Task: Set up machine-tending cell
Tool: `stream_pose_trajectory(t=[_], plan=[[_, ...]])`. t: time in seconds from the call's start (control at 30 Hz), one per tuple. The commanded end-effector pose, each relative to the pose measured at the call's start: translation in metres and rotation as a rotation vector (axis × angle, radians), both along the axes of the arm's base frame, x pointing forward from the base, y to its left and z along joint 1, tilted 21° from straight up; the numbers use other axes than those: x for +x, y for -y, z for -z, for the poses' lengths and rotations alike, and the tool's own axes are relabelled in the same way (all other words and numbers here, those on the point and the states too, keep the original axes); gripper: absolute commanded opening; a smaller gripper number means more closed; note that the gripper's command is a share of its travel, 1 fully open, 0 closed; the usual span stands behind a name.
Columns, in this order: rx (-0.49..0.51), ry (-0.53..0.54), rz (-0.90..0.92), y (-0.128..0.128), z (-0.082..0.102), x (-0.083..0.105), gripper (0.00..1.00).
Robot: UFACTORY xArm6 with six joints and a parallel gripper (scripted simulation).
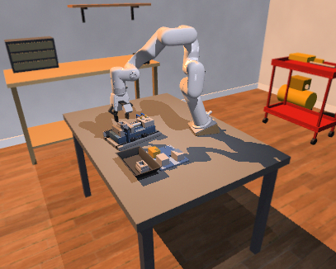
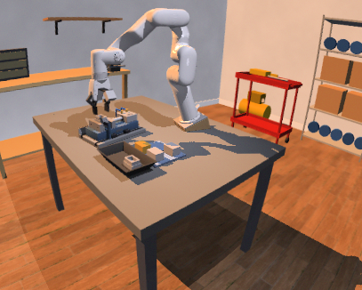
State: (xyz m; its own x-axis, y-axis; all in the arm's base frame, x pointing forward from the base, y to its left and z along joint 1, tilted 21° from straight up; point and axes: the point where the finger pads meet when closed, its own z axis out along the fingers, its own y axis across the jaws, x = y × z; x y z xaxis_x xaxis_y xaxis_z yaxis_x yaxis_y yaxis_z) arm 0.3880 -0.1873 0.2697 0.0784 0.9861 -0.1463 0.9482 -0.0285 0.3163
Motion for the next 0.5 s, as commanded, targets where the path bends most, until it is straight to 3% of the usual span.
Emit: stream_pose_trajectory(t=[0.0, 0.47], plan=[[-0.002, 0.004, 0.0, 0.0013, 0.0033, 0.0026, 0.69], [-0.002, 0.004, 0.0, 0.0025, 0.0103, 0.005, 0.69]])
